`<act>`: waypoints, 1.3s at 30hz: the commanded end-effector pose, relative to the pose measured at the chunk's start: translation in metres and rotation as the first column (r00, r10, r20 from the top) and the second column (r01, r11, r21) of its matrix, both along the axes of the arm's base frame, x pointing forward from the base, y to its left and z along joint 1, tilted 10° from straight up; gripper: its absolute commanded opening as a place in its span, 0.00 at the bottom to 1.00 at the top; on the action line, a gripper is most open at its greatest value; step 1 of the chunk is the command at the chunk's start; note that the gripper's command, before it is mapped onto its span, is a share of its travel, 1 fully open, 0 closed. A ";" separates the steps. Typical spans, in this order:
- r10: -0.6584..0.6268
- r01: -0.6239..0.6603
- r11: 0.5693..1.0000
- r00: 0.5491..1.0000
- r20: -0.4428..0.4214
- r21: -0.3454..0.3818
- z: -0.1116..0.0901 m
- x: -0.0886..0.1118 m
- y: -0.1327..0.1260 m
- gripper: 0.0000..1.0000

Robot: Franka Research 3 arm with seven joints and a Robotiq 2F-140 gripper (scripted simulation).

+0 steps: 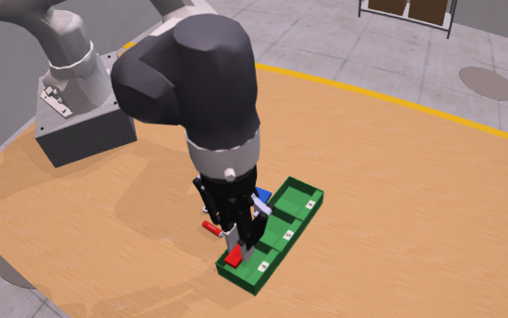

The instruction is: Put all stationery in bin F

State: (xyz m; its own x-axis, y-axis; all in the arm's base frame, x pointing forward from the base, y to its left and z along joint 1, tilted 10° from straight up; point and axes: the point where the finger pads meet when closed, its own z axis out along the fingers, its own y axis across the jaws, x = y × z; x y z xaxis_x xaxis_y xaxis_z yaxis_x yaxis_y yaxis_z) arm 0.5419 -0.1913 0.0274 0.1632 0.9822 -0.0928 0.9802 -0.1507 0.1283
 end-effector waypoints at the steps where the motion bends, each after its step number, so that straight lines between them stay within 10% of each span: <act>1: 0.001 -0.001 1.000 1.000 0.009 -0.004 -0.005 0.004 -0.001 0.11; 39: 0.001 -0.001 1.000 1.000 0.009 -0.004 -0.034 0.012 -0.004 0.18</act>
State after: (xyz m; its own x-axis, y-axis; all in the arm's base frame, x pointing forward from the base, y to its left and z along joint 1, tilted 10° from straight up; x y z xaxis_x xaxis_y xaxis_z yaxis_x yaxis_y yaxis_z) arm 0.5517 -0.1952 -0.0069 0.1570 0.9829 -0.0957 0.9807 -0.1438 0.1326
